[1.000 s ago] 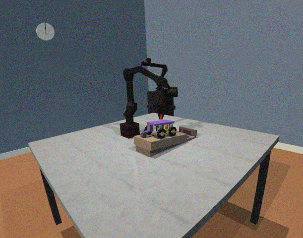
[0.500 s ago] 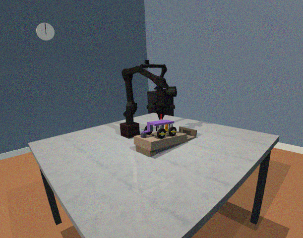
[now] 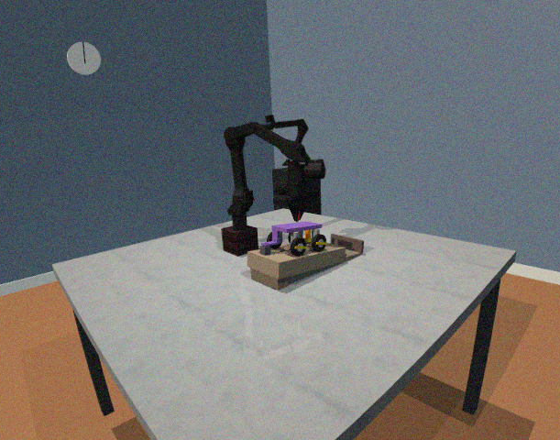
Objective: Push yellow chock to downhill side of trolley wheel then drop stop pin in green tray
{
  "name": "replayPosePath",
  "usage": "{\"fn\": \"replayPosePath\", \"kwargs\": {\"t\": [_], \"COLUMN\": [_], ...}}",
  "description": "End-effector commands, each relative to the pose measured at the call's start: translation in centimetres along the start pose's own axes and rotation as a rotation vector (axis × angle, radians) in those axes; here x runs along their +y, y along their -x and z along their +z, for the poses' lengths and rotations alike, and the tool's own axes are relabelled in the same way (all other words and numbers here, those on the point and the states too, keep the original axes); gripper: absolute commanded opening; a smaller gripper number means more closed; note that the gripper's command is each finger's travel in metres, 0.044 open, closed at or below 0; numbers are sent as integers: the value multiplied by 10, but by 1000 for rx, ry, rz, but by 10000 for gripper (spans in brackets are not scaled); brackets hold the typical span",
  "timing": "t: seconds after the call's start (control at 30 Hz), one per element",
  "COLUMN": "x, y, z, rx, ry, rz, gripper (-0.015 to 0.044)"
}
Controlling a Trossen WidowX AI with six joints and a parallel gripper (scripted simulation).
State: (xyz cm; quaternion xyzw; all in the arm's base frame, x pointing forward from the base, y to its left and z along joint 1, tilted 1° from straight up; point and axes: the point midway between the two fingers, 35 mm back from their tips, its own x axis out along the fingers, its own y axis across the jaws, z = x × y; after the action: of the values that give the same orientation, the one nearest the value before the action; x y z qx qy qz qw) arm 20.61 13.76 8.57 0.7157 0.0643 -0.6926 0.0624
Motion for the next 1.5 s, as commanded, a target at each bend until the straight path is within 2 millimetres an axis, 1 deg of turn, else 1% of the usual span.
{"fn": "replayPosePath", "kwargs": {"t": [0.0,0.23,0.5,0.7,0.9,0.97,1.37,1.47], "x": [0,0,-1,-1,-6,-9,-28,-31], "y": [1,0,-18,-21,-39,-46,-79,-83], "z": [-1,0,16,18,18,18,20,21], "rx": [0,0,-3,-5,-10,-10,-10,-10], "ry": [92,92,92,92,91,92,92,92], "rz": [-21,-21,-20,-36,-166,-186,-194,-195], "gripper": [0,0,0,0,0,0,0,0]}}
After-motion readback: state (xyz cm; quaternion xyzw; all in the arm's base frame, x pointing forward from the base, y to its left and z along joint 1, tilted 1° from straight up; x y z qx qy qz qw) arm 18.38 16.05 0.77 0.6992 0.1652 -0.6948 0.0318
